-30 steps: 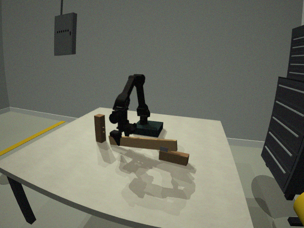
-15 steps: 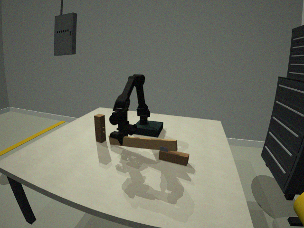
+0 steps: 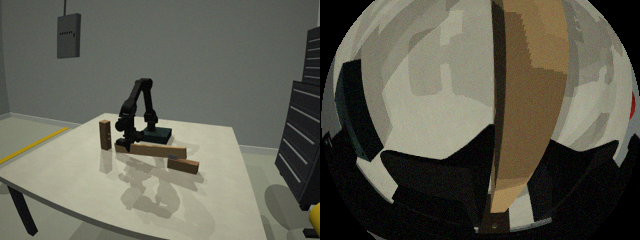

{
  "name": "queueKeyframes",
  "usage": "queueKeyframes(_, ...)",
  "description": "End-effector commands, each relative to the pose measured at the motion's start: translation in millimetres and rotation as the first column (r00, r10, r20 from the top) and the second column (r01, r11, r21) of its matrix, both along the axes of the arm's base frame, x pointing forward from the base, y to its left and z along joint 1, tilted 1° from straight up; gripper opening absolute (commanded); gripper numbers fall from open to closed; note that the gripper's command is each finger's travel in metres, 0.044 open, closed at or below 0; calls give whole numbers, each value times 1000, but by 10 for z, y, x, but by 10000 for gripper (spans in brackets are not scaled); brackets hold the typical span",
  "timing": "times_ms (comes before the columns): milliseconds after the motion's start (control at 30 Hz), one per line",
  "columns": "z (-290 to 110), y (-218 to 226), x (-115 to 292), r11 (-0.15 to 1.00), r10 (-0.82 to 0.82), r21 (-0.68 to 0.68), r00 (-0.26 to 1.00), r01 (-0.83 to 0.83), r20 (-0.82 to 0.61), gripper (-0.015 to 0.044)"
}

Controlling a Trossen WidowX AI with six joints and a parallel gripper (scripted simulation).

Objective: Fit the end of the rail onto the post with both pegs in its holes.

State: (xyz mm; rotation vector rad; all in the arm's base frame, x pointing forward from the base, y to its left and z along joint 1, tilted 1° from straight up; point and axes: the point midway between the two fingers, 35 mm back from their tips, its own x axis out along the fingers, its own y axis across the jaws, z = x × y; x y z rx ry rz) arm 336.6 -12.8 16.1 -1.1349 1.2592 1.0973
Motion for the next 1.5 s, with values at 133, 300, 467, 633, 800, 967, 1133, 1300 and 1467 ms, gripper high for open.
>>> queueKeyframes(133, -9, -6, -5, 1000, 2, -3, 1000, -2, -1, 0)
queueKeyframes(300, 20, 2, -2, 1000, 2, -3, 1000, -2, -1, 0)
queueKeyframes(467, 45, 2, -2, 1000, 2, -3, 1000, -2, -1, 0)
queueKeyframes(633, 70, 2, 1, 1000, 2, -3, 1000, -2, -1, 0)
queueKeyframes(800, 96, 2, 7, 1000, 2, -3, 1000, -2, -1, 0)
queueKeyframes(967, 121, 1, 13, 1000, 2, -3, 1000, -2, -1, 0)
queueKeyframes(1133, 146, 1, 20, 1000, 2, -3, 1000, -2, -1, 0)
queueKeyframes(1300, 172, 1, 26, 1000, 2, -3, 1000, -2, -1, 0)
queueKeyframes(1467, 197, 0, 31, 1000, 2, -3, 1000, -2, -1, 0)
